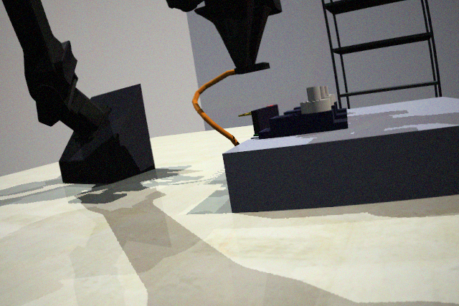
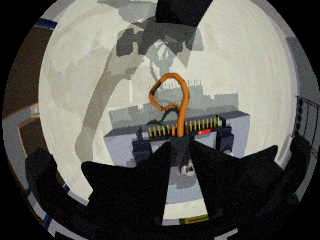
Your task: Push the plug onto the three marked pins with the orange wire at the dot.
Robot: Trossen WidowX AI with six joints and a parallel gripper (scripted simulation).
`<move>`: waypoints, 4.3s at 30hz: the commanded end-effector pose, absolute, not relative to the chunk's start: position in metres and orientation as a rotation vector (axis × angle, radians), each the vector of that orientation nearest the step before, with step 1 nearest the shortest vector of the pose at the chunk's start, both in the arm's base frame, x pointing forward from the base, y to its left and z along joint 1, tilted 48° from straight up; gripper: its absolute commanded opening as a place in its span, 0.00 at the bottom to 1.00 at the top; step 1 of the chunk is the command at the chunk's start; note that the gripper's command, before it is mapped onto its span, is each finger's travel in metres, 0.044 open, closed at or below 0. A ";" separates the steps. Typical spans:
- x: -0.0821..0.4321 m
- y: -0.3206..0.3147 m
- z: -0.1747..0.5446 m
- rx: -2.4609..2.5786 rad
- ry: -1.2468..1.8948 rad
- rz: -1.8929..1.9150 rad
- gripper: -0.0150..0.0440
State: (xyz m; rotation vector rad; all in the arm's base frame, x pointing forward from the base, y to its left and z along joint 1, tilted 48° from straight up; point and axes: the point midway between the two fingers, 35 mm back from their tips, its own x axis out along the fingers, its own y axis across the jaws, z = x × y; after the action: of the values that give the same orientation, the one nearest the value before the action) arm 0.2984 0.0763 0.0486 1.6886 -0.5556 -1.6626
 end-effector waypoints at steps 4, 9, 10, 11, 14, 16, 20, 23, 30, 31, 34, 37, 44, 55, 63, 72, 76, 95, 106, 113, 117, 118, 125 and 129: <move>0.266 0.081 0.036 1.654 -0.517 -1.666 0.25; 0.244 0.080 0.028 1.625 -0.492 -1.664 0.25; 0.240 0.080 0.027 1.619 -0.487 -1.664 0.25; 0.235 0.080 0.025 1.613 -0.482 -1.663 0.25; 0.223 0.078 0.022 1.597 -0.470 -1.661 0.25; 0.220 0.078 0.021 1.593 -0.467 -1.660 0.25; 0.221 0.074 0.017 1.593 -0.467 -1.660 0.25; 0.222 0.066 0.009 1.593 -0.467 -1.660 0.25; 0.223 0.048 -0.006 1.592 -0.468 -1.659 0.25; 0.223 0.048 -0.006 1.592 -0.468 -1.659 0.25; 0.227 0.049 -0.006 1.593 -0.468 -1.659 0.25; 0.235 0.053 -0.008 1.593 -0.468 -1.659 0.25; 0.255 0.060 -0.011 1.594 -0.469 -1.658 0.25; 0.261 0.059 -0.010 1.594 -0.469 -1.658 0.25; 0.258 0.058 -0.009 1.594 -0.469 -1.658 0.25; 0.261 0.059 -0.010 1.594 -0.469 -1.658 0.25; 0.264 0.060 -0.010 1.595 -0.469 -1.658 0.25; 0.275 0.064 -0.014 1.595 -0.469 -1.658 0.25; 0.277 0.062 -0.014 1.595 -0.469 -1.658 0.48; 0.276 0.079 0.001 1.596 -0.467 -1.659 0.79; 0.272 0.105 0.025 1.596 -0.467 -1.659 0.97; 0.272 0.106 0.027 1.596 -0.467 -1.659 1.00; 0.272 0.106 0.027 1.596 -0.467 -1.659 1.00; 0.272 0.106 0.027 1.596 -0.467 -1.659 1.00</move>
State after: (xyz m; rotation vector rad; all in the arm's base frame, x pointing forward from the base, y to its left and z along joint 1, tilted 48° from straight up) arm 0.2719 0.1049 0.0257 1.5929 -0.4649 -1.6552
